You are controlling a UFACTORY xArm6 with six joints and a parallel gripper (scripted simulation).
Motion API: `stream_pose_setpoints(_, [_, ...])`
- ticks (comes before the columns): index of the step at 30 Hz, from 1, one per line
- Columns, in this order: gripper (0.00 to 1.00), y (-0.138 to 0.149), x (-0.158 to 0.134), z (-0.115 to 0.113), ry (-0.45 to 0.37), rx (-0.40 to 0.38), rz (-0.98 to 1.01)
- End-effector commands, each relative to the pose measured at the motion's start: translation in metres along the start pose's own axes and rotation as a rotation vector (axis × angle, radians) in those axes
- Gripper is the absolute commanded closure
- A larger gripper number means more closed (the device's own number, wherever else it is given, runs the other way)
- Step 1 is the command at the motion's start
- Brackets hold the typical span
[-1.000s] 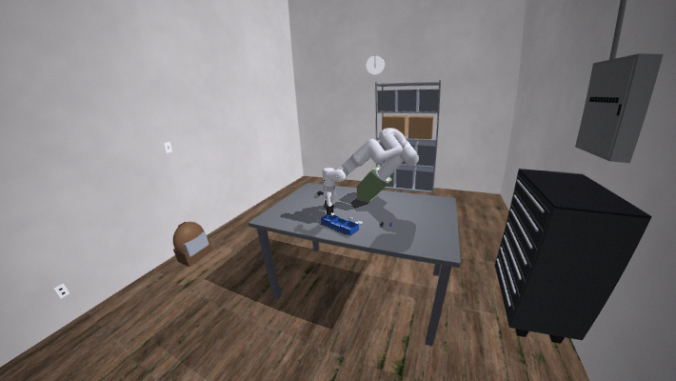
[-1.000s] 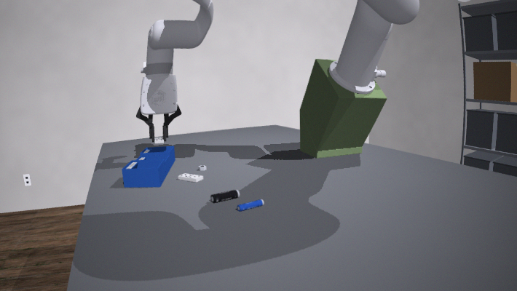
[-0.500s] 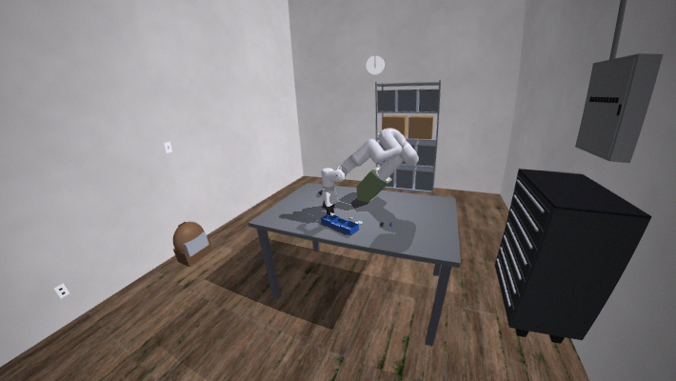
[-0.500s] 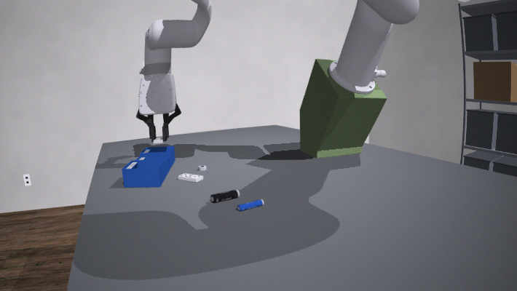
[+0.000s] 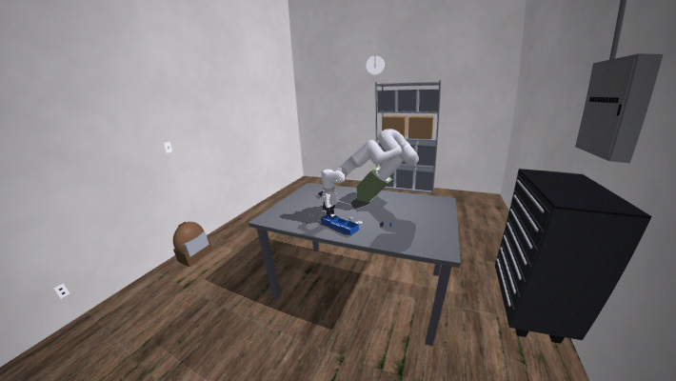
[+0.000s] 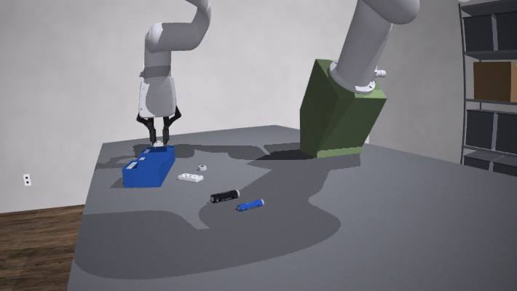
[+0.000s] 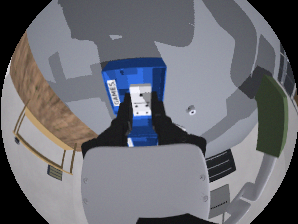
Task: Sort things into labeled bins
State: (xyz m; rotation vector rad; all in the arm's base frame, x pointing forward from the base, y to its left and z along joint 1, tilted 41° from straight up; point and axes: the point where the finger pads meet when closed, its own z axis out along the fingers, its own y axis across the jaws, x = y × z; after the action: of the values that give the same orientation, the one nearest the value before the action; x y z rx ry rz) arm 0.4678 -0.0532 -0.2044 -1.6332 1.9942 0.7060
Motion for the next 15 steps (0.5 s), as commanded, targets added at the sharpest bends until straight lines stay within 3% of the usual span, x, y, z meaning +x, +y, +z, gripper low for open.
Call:
stream_pose_setpoints(1, [1.00,-0.002,0.000,0.004,0.001,0.005,-0.001])
stream_pose_setpoints(15, [1.00,-0.002,0.000,0.030,0.001,0.005,-0.001])
